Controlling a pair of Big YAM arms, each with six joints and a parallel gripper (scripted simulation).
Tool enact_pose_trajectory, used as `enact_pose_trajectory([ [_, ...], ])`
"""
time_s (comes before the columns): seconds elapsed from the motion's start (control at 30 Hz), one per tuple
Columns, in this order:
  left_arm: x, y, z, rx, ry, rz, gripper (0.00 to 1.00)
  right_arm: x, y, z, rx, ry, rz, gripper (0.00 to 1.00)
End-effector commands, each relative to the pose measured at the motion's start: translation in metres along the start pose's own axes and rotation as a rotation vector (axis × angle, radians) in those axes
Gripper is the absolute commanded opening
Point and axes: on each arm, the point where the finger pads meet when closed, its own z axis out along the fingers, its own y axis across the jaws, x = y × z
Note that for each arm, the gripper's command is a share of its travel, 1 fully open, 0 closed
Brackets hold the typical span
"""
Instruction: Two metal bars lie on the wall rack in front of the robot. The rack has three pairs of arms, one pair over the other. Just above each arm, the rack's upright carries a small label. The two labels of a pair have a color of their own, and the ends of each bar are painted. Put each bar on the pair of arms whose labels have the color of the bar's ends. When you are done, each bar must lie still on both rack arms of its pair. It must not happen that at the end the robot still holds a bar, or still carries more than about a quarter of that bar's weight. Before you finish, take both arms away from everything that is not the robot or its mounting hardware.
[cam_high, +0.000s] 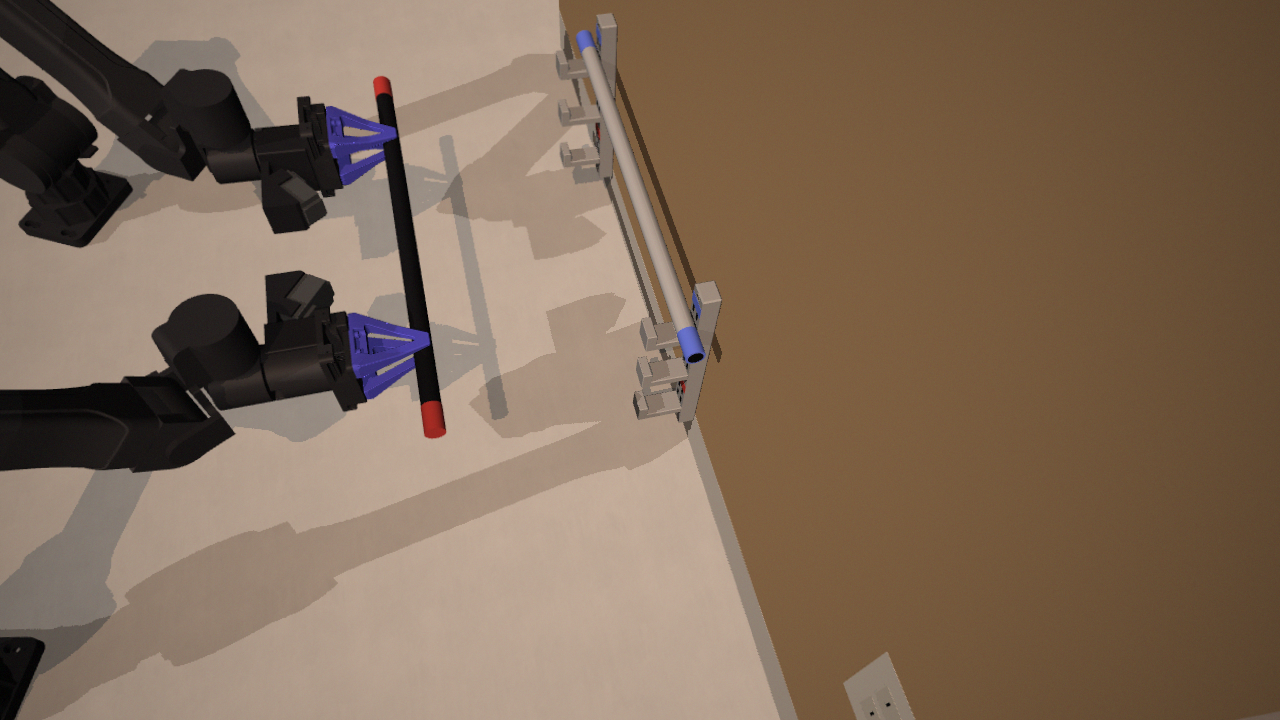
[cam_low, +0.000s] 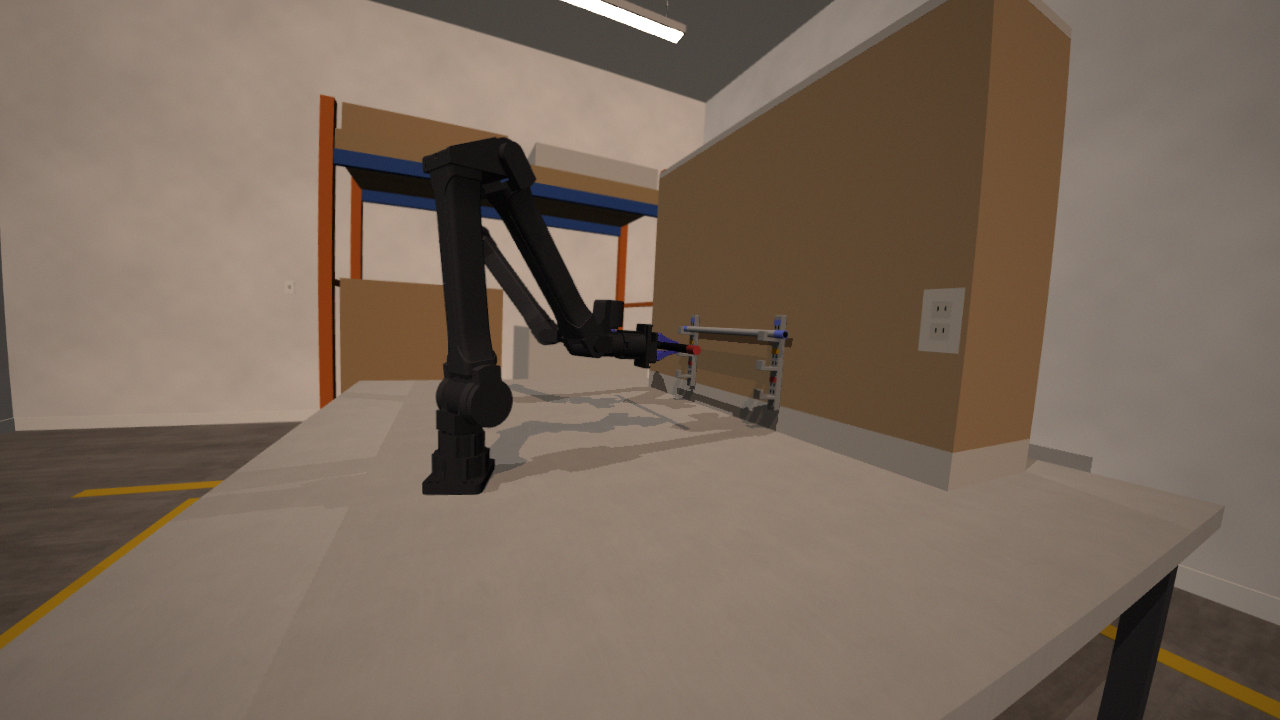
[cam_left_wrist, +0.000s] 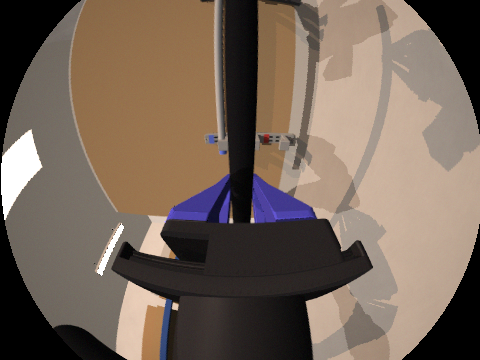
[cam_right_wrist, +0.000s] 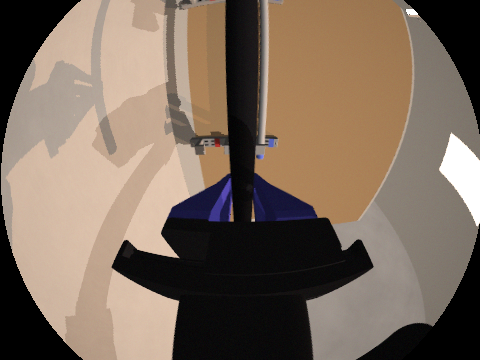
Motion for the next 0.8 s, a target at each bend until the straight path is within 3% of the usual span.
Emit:
enact_pose_trajectory([
  [0.0, 0.0024, 0.0298, 0.001, -0.074, 0.016, -0.038, 0.0, 0.0029, -0.028, -0.0016, 0.075, 0.014, 0.038, 0.0],
  [0.77, 0.0022, 0.025, -0.0022, -0.074, 0.016, -0.038, 0.0, 0.0031, -0.0233, -0.0036, 0.075, 0.014, 0.038, 0.0],
])
